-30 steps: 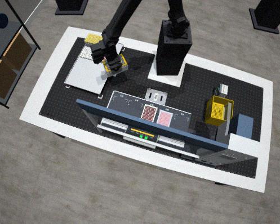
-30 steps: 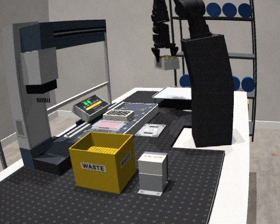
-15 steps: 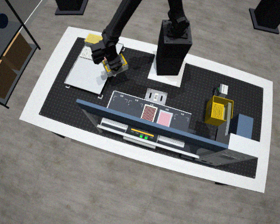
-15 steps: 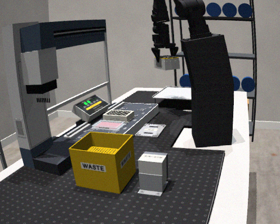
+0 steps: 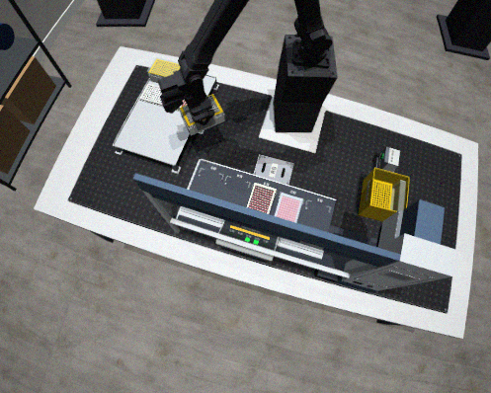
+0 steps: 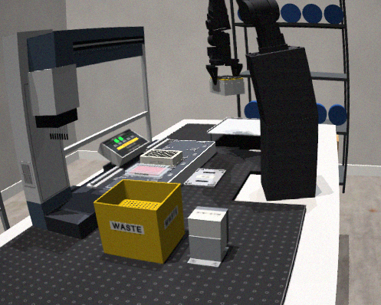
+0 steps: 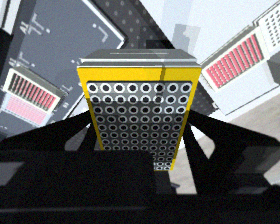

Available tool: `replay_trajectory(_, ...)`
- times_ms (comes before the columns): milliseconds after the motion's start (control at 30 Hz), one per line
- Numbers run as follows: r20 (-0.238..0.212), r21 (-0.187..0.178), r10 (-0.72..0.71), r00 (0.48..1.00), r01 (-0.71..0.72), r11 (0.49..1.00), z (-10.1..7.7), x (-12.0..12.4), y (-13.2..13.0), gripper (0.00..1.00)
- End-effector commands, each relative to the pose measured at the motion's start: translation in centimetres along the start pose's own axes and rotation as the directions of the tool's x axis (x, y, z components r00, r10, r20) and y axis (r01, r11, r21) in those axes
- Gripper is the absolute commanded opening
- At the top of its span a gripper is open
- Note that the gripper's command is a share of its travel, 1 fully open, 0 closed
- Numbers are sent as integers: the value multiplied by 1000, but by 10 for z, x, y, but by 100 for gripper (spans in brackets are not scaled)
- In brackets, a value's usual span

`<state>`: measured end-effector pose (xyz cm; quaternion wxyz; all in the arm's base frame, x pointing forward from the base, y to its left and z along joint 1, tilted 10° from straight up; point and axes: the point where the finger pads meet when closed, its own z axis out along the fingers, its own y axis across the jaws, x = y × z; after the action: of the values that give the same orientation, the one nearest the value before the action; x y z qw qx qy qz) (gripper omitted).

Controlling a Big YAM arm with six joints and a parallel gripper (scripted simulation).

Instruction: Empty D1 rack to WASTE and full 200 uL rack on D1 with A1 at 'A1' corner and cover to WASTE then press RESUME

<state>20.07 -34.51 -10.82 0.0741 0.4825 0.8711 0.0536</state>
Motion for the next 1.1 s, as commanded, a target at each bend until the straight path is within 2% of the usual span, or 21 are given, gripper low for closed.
replay_trajectory(0, 0, 3, -35, 999, 35, 999, 4, -7, -2, 0)
replay_trajectory(467, -1, 3, -272, 962, 272, 962, 4, -7, -2, 0)
replay_trajectory(867, -2, 3, -493, 870, 493, 870, 4, -7, -2, 0)
replay_trajectory(933, -2, 3, -493, 870, 493, 870, 4, -7, -2, 0)
replay_trajectory(1067, -2, 2, -561, 828, 561, 828, 4, -7, -2, 0)
